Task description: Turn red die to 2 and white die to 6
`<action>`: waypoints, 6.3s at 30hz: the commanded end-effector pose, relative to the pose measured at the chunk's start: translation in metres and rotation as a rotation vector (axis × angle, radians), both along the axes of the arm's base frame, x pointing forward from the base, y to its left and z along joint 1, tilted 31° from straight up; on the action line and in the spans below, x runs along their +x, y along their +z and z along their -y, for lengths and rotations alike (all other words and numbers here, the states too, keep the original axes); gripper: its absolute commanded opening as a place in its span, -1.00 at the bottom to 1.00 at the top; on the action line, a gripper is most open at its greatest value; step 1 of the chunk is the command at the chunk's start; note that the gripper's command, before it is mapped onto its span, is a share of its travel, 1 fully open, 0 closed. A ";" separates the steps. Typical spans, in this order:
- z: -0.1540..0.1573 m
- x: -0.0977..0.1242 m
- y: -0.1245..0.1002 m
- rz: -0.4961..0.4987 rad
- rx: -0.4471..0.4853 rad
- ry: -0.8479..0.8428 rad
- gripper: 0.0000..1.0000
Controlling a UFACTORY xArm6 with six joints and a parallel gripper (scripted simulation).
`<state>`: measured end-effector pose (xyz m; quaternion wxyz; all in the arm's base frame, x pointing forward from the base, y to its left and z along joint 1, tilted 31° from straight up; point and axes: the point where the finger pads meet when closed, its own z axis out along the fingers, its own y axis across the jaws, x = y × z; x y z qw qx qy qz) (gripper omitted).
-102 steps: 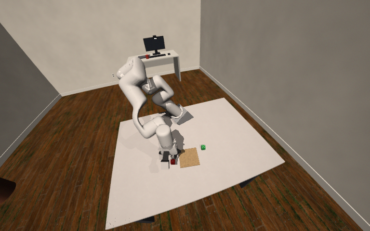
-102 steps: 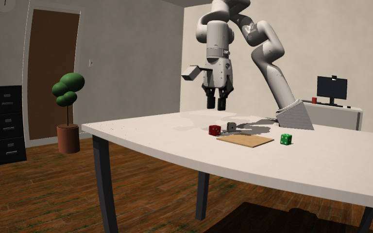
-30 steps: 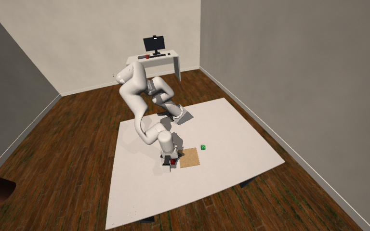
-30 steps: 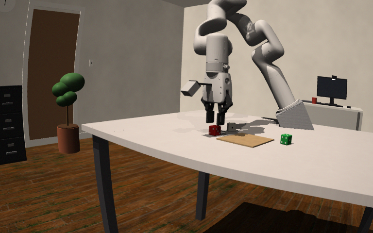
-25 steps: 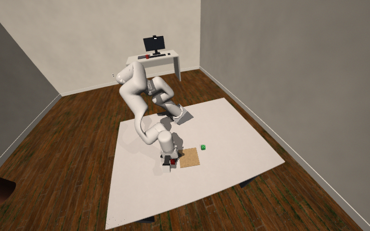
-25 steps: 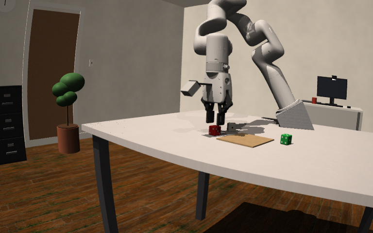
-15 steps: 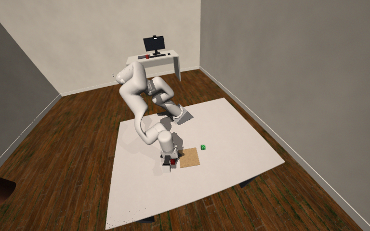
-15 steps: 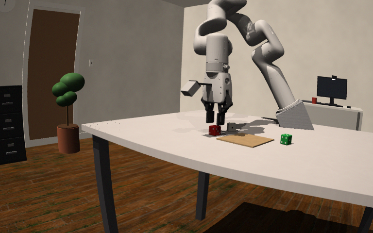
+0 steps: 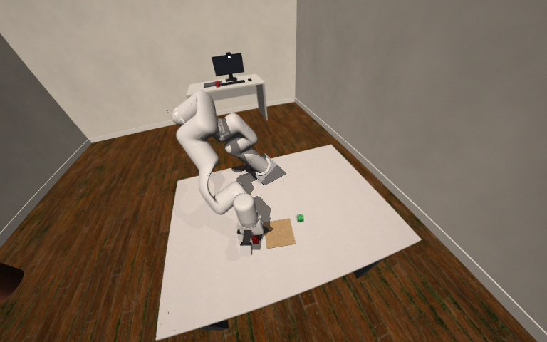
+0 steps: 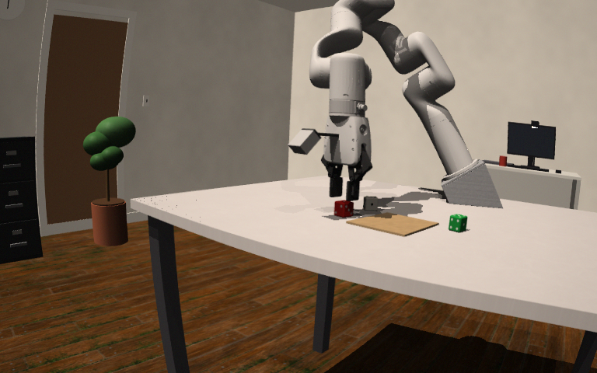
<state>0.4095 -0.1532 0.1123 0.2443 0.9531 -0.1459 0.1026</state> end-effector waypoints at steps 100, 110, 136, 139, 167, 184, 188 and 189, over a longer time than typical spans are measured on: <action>0.017 0.005 -0.028 0.003 0.000 0.001 -0.05; 0.017 0.005 -0.028 0.003 0.000 0.001 -0.47; 0.016 0.005 -0.027 0.003 0.000 0.001 -0.47; 0.014 0.005 -0.023 0.003 0.000 0.001 -0.47; -0.033 -0.007 0.058 0.003 0.000 0.001 -0.47; -0.170 0.044 -0.020 -0.019 0.018 0.028 -0.47; -0.202 0.047 -0.040 -0.022 0.014 0.034 -0.47; -0.202 0.047 -0.040 -0.022 0.014 0.034 -0.47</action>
